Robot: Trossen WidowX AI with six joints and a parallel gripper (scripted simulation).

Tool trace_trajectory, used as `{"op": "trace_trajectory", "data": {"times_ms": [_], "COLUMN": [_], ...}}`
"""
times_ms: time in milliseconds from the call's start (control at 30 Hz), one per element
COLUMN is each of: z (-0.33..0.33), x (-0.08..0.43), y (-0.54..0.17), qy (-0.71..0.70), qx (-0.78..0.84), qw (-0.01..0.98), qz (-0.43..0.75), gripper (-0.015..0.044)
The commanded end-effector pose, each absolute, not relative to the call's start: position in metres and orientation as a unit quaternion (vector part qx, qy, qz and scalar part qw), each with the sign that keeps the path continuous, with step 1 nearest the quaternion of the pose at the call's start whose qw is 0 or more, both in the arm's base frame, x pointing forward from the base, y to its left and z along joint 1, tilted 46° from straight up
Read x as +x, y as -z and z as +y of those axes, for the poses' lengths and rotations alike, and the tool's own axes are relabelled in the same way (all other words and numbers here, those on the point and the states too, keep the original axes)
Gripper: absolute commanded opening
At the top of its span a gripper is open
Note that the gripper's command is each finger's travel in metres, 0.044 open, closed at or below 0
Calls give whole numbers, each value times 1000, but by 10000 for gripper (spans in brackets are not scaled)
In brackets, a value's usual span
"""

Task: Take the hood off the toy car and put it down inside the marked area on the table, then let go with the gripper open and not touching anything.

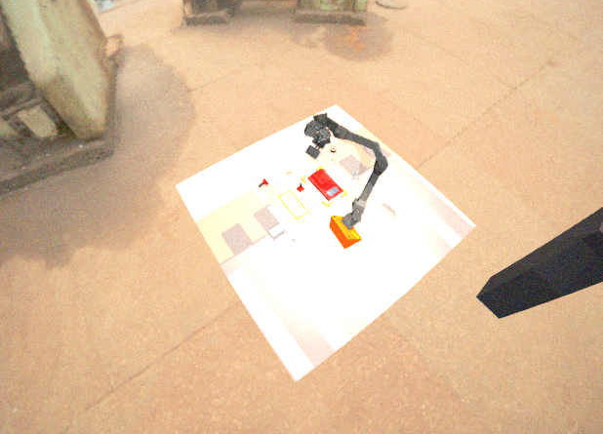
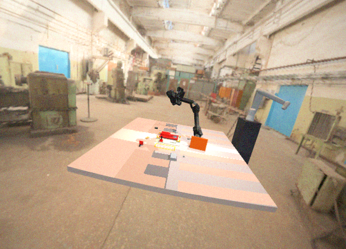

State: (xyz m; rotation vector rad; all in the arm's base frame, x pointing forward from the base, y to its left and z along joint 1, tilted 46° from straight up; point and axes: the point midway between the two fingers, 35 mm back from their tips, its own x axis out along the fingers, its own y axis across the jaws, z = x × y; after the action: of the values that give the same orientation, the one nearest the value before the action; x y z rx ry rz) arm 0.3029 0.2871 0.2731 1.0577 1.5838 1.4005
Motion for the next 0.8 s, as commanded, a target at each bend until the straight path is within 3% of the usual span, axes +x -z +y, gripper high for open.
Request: {"op": "trace_trajectory", "data": {"times_ms": [0,233,533,767], "z": [287,258,154,60], "x": [304,348,373,363], "y": [-271,-196,-106,-78], "qy": [-544,-357,-72,110], "qx": [414,393,255,98], "qw": [384,543,677,696], "qz": [621,651,687,702], "gripper": [26,210,440,440]}}
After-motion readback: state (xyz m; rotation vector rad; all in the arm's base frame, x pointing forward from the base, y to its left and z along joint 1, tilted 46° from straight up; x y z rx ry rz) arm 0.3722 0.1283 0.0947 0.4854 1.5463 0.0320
